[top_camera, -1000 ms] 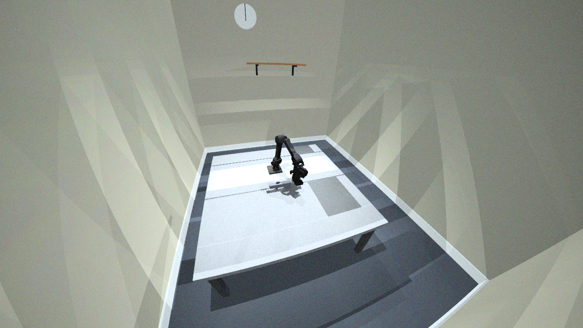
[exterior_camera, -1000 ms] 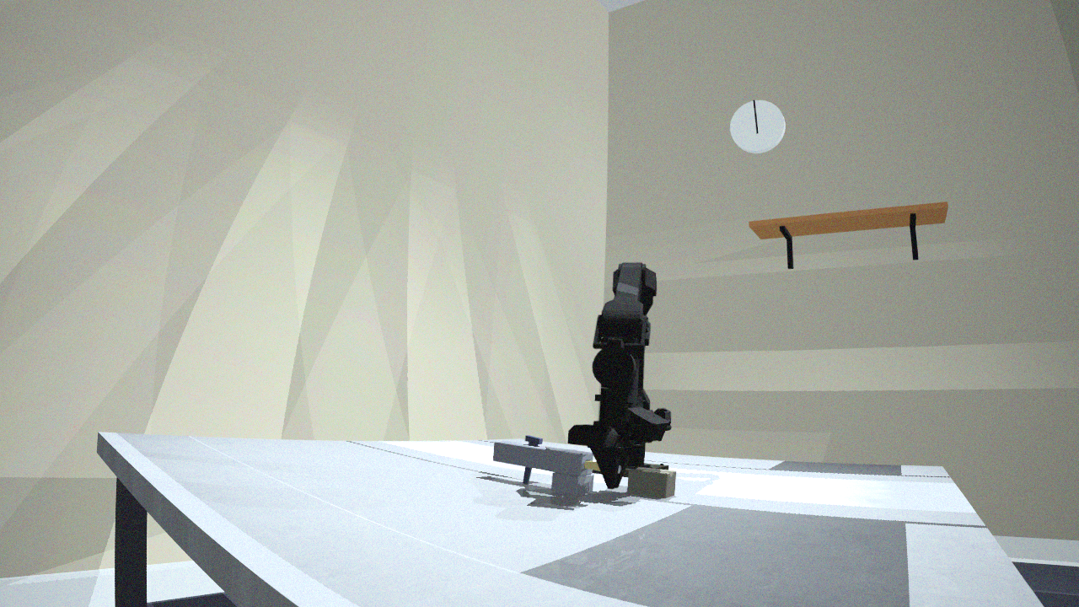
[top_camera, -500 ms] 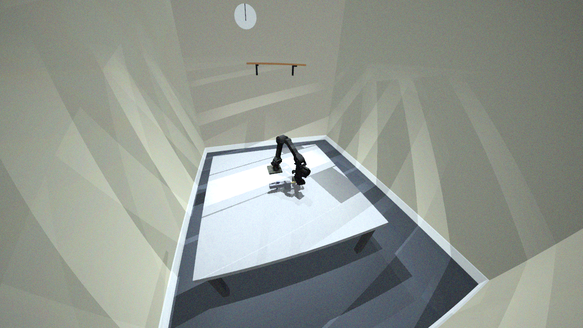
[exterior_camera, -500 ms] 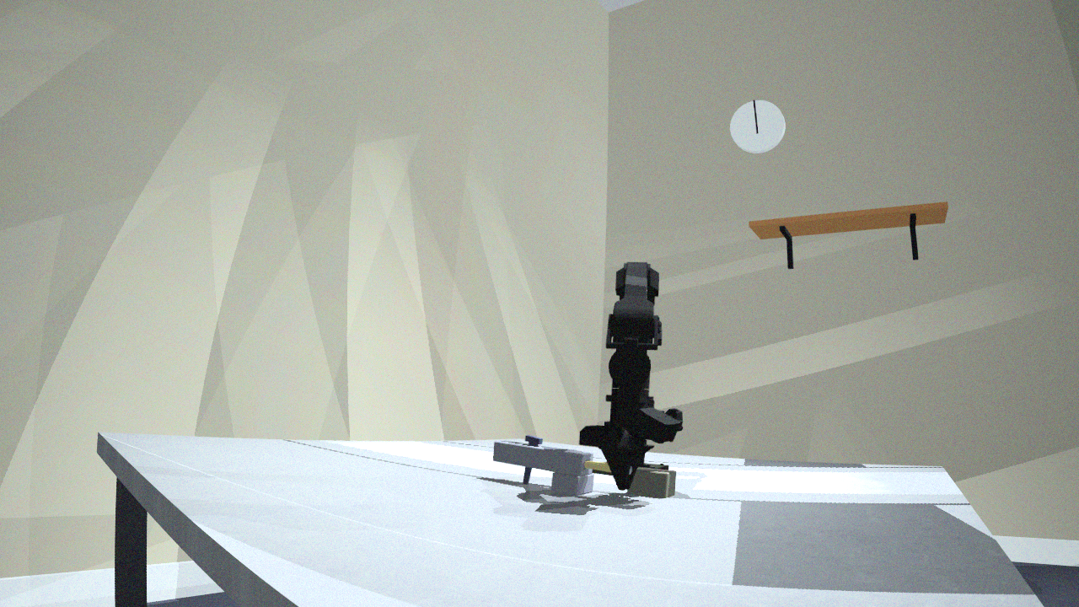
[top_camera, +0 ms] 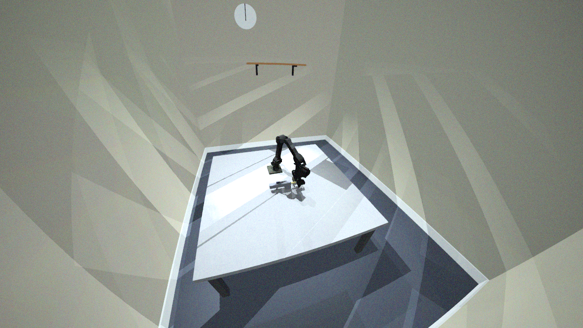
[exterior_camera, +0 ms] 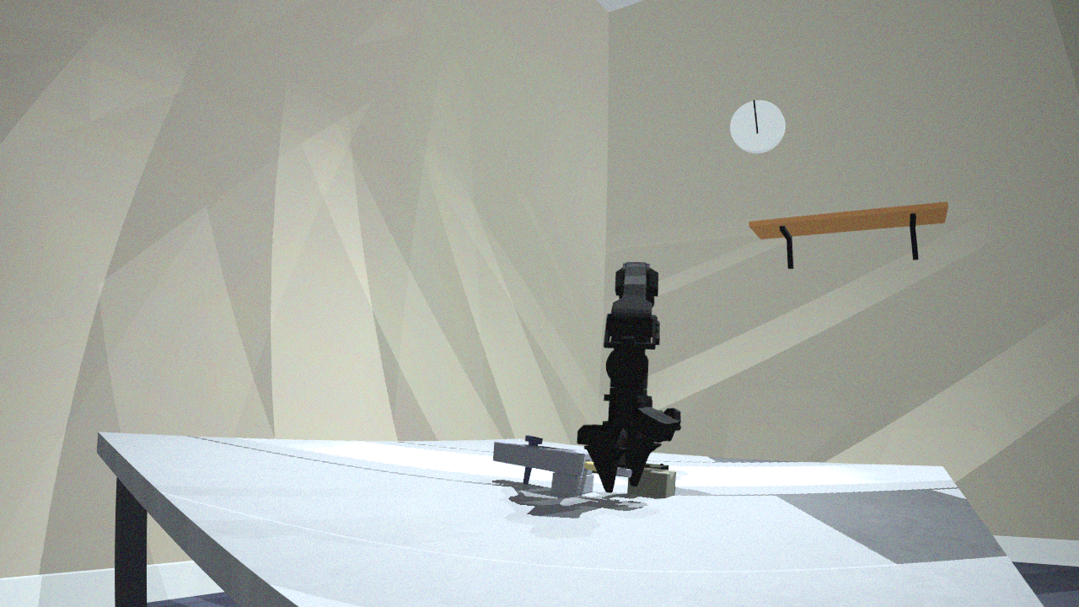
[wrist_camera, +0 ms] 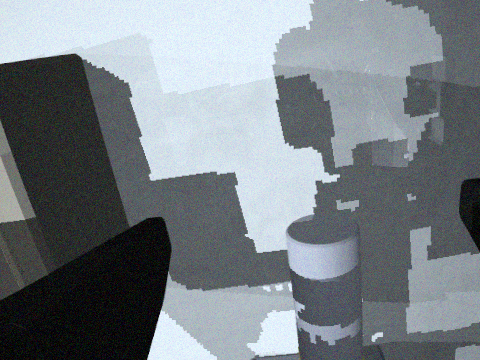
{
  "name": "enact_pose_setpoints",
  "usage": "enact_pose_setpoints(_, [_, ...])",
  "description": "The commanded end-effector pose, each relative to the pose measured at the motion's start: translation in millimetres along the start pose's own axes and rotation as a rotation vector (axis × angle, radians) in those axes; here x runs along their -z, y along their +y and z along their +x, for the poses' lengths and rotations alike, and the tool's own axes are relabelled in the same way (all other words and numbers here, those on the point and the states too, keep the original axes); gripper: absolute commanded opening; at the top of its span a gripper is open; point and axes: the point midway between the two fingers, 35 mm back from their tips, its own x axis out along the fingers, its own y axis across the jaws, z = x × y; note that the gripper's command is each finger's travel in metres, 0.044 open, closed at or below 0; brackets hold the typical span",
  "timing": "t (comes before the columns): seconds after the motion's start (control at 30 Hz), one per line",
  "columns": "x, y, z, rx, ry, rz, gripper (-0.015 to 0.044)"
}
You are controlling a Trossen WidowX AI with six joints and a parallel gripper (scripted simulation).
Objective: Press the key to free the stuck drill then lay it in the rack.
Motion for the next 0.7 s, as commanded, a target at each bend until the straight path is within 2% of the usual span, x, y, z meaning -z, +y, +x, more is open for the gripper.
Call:
enact_pose_setpoints(0.0, [3, 0, 1, -0.002, -0.001, -0.002, 0.044])
enact_pose_setpoints(0.67, [13, 0, 4, -0.002, 0.0, -0.002, 0.044])
